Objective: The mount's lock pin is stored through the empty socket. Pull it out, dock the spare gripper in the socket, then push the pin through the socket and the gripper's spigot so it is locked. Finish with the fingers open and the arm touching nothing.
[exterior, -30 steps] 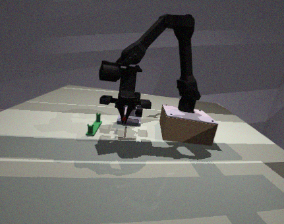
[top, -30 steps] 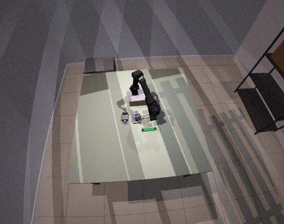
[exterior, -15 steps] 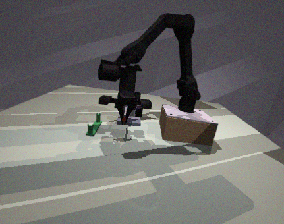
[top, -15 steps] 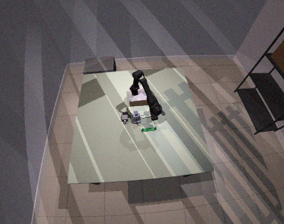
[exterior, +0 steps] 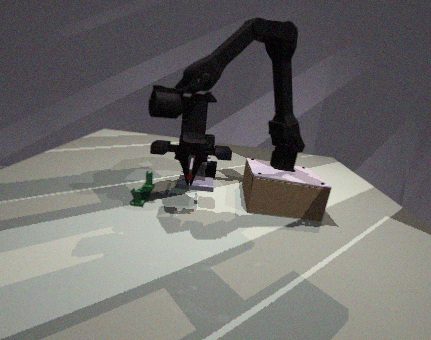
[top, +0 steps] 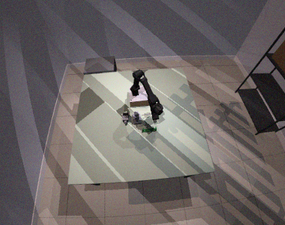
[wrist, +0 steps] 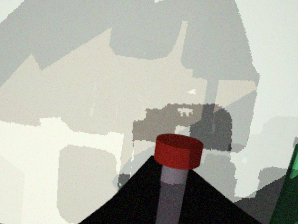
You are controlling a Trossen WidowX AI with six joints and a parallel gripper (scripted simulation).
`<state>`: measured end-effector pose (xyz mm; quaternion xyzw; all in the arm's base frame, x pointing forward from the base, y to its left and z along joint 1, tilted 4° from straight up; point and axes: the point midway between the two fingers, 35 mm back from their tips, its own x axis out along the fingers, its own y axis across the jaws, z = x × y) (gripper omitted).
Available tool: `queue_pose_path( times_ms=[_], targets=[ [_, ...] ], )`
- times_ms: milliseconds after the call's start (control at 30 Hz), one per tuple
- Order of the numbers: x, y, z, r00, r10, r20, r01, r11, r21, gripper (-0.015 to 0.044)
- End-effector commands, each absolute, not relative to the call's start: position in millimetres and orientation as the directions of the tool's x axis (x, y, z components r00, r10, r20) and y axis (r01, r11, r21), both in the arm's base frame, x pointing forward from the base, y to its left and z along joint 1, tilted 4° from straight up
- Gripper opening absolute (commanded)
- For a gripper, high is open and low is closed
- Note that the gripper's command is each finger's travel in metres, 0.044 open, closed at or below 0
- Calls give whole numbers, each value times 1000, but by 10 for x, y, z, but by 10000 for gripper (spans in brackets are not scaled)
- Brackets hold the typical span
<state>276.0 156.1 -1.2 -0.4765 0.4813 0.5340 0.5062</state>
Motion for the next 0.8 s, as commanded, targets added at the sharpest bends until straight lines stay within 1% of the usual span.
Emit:
queue_pose_path(
  times_ms=[0, 200, 233, 300, 433, 767],
  targets=[
    [2764, 1567, 73, -32, 83, -996, -999, -24, 30, 0],
    [2760, 1569, 156, -35, 81, -996, -999, -25, 33, 0],
    [2752, 1562, 94, -39, 79, -996, -999, -26, 37, 12],
    [2752, 1562, 94, -39, 79, -996, -999, -26, 37, 0],
    [2757, 1564, 95, -39, 79, -996, -999, -26, 37, 0],
    [3042, 1666, 141, -35, 80, -996, -999, -16, 34, 0]
  ],
)
